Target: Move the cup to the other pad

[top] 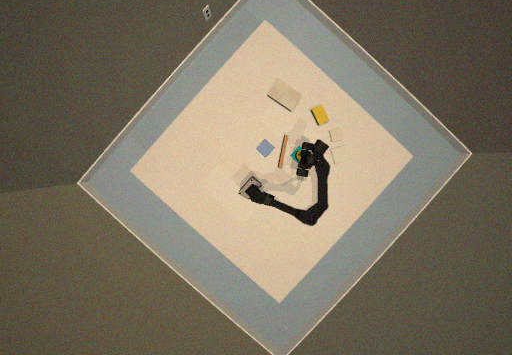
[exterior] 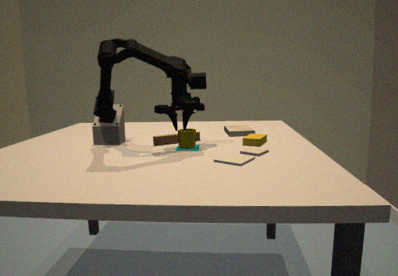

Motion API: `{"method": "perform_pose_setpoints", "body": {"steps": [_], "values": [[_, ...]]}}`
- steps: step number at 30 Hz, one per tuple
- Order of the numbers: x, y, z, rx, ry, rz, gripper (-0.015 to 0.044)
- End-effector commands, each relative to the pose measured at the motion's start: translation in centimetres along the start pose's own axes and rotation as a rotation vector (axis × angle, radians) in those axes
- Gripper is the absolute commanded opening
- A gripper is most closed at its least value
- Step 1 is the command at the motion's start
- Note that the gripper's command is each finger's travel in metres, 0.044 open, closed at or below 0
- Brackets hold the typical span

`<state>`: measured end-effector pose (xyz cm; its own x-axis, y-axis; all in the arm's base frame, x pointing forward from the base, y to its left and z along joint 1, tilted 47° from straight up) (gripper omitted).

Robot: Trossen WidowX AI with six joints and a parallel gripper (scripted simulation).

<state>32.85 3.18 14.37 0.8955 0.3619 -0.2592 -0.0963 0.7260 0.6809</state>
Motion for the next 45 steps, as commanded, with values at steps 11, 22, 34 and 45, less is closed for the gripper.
{"method": "perform_pose_setpoints", "body": {"steps": [11, 22, 34, 45], "values": [[0.0, 1.5, 0.0, -0.003, 0.002, -0.001, 0.0173], [0.0, 2.1, 0.0, -0.002, 0.002, 0.0, 0.044], [0.2, 6.5, 0.0, 0.002, -0.002, 0.002, 0.044], [0.2, 7.6, 0.1, -0.005, 0.002, 0.004, 0.044]]}}
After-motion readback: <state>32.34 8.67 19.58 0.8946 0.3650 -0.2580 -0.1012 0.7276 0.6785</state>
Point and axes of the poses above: the point midway between the two fingers, 35 mm back from their tips, its own y axis back along the fingers, its own x axis across the jaws, z = x × y, the point moved 10 cm from there along y, back along the fingers, and after that the axes turned 8 degrees about -y, right-handed, at the moved point
